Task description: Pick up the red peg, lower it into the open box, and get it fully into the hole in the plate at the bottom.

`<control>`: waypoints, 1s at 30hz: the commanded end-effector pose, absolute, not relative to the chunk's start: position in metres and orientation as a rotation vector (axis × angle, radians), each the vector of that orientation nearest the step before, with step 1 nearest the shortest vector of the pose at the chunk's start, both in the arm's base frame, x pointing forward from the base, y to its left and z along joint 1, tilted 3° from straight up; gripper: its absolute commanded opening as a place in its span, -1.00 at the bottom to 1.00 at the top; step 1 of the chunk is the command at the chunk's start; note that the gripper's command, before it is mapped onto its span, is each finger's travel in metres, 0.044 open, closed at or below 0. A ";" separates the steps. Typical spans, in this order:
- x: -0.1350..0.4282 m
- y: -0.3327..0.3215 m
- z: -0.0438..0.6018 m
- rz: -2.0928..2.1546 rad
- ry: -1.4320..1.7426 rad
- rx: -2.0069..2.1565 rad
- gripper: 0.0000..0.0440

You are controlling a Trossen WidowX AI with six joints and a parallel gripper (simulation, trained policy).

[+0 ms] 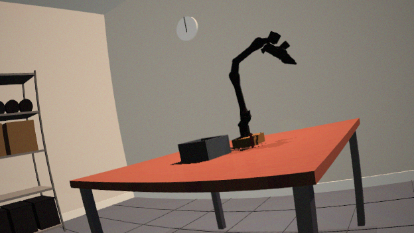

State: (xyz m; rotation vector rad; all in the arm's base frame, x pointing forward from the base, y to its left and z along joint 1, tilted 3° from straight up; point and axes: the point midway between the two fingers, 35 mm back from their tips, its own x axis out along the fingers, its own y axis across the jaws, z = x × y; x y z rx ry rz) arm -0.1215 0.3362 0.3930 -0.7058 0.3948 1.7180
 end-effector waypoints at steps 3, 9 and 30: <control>-0.087 0.337 0.376 1.580 0.579 -0.621 1.00; -0.053 0.334 0.360 1.429 0.736 -0.531 1.00; 0.053 0.298 0.295 0.832 1.164 -0.191 1.00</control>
